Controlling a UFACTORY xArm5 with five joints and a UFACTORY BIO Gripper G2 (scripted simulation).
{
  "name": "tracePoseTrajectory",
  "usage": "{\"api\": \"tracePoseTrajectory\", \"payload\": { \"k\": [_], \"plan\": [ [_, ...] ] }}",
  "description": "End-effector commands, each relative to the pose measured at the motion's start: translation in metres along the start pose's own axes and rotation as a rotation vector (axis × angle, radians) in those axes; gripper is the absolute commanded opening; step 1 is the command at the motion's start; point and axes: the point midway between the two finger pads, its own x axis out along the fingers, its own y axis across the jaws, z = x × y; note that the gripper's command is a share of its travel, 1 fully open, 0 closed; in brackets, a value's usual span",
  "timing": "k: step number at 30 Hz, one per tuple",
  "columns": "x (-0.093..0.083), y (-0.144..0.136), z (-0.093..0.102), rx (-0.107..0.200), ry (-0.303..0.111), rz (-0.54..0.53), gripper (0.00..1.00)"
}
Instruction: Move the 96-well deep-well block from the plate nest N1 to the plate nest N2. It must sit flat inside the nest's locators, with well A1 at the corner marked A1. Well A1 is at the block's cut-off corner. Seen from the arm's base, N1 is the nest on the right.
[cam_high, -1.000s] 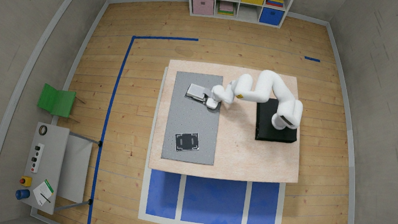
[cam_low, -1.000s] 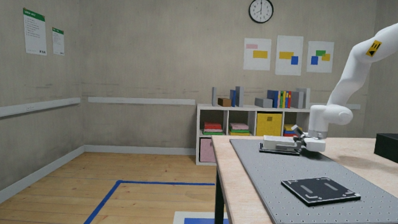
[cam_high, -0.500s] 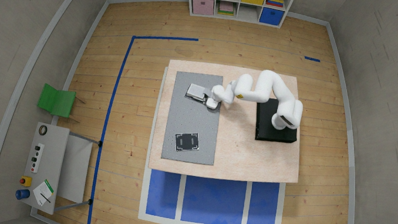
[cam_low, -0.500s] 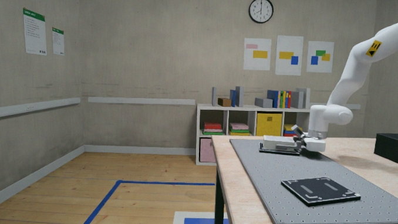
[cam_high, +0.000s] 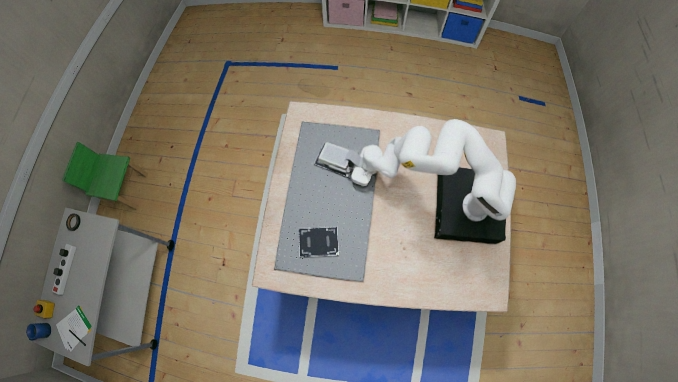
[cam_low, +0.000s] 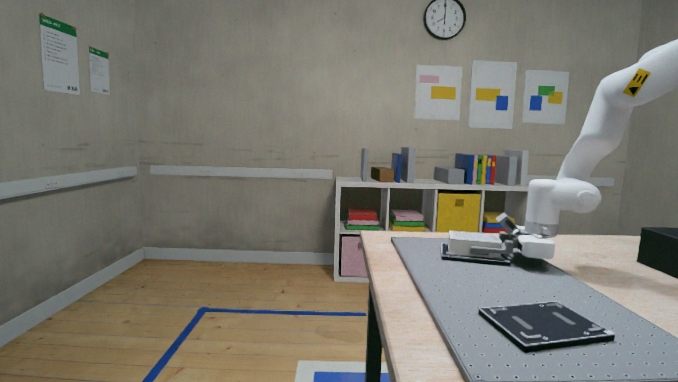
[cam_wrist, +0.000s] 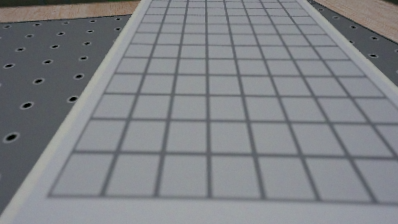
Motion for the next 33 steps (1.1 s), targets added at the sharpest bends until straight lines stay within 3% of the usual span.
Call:
{"api": "tracePoseTrajectory", "payload": {
  "k": [1, 33],
  "plan": [
    [0.001, 0.0, 0.002, 0.005, -0.004, 0.0, 0.0],
    [0.001, 0.0, 0.017, 0.005, -0.004, 0.0, 0.0]
  ]
}}
